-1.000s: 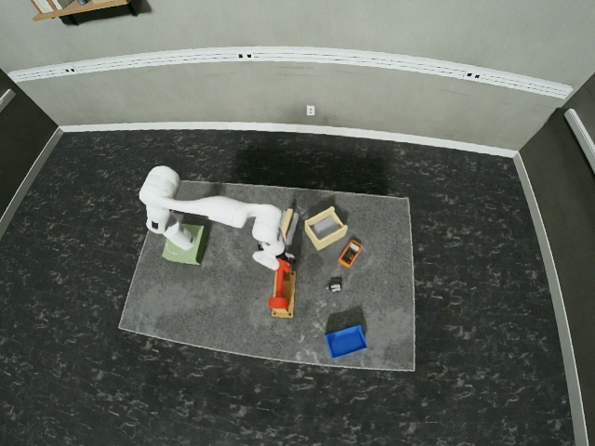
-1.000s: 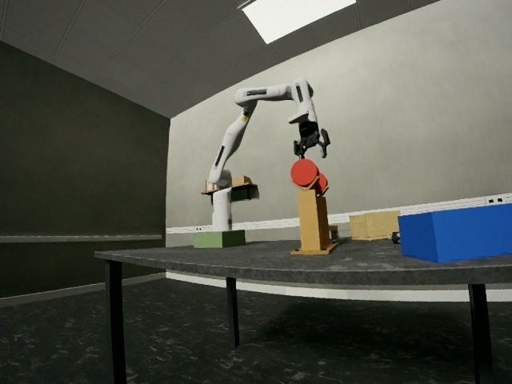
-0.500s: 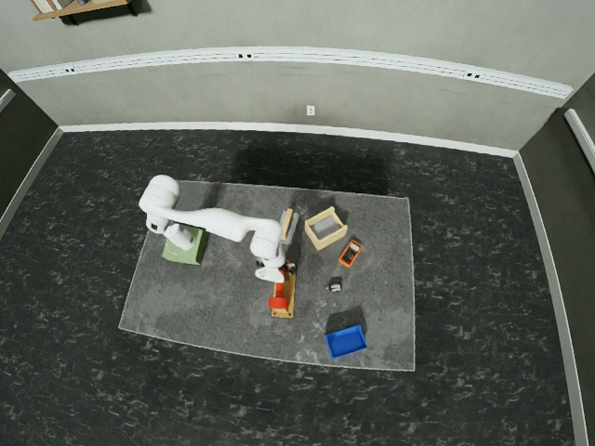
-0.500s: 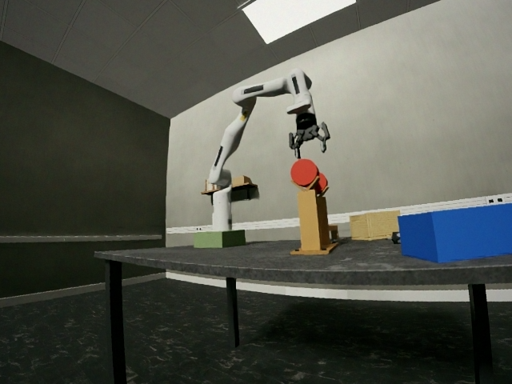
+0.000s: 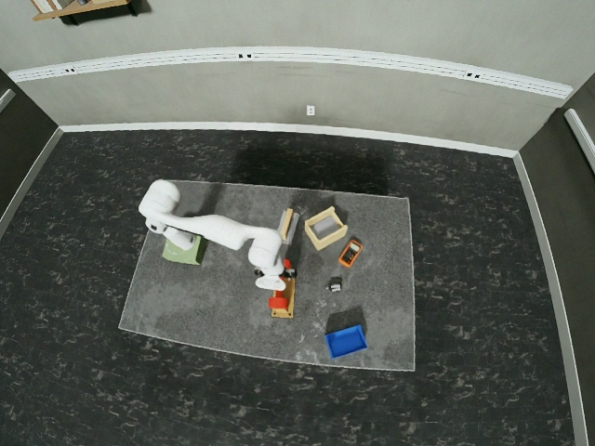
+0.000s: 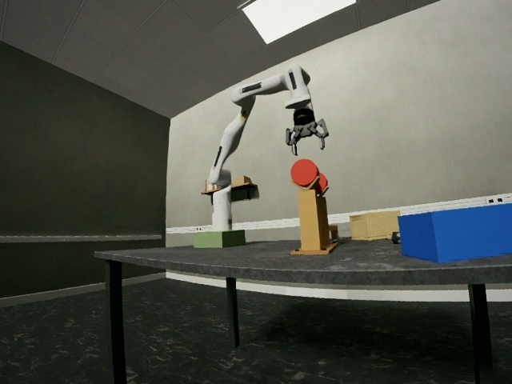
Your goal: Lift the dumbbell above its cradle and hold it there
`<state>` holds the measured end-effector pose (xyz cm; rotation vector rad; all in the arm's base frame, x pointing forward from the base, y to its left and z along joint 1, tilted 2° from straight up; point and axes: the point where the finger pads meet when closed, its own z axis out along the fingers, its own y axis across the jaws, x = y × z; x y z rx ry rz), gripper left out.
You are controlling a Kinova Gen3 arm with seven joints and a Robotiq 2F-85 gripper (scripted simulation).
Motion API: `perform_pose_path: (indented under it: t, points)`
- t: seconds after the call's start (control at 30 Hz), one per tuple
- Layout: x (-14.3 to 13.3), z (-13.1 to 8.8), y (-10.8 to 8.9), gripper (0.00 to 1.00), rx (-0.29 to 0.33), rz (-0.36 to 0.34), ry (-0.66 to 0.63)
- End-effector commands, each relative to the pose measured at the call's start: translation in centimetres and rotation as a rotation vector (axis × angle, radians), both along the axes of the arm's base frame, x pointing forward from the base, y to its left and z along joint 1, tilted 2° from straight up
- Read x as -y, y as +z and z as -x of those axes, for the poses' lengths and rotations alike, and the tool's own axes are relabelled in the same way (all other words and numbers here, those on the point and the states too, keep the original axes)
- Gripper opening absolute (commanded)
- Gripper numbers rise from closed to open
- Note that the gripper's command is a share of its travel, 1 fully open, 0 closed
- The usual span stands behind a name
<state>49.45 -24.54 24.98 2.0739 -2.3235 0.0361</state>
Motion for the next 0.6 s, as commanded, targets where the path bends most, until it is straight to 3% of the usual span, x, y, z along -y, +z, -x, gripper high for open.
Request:
perform_pose_path:
  t: [0.0, 0.57]
  points:
    - [0.44, 0.06, 0.08, 1.0, 0.002, 0.0, 0.001]
    - [0.85, 0.13, 0.16, 1.0, 0.001, 0.001, 0.02]
